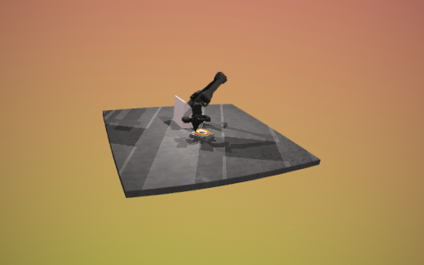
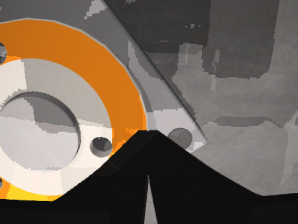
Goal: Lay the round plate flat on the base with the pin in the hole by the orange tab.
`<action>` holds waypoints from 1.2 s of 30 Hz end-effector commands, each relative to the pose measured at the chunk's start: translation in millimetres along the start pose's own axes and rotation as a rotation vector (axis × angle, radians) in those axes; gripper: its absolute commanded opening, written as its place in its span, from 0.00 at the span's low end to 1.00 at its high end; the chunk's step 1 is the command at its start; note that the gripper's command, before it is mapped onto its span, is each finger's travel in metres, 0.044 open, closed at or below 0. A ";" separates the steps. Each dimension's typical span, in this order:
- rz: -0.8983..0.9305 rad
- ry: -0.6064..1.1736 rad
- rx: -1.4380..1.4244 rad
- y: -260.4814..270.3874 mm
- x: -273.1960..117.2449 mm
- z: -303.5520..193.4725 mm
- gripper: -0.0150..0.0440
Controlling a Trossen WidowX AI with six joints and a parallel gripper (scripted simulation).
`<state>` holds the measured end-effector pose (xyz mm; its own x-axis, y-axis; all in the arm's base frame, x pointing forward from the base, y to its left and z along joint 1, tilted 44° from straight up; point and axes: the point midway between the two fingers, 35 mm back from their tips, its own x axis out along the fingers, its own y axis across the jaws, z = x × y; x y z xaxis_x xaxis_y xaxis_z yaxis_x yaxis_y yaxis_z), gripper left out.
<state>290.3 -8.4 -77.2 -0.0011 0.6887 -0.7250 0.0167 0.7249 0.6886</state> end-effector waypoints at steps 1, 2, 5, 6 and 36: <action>-0.001 0.008 -0.001 0.0 1.0 -7.9 0.25; -0.001 0.008 -0.001 0.1 1.0 -9.0 0.25; -0.001 0.008 -0.001 0.4 0.8 -12.7 0.25; -0.001 0.008 -0.001 0.7 0.7 -13.9 0.25; 0.000 0.009 0.000 10.2 -0.1 -34.1 0.25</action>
<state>257.1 -1.6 -70.8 -0.0134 0.6894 -0.7243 0.0227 0.7244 0.6890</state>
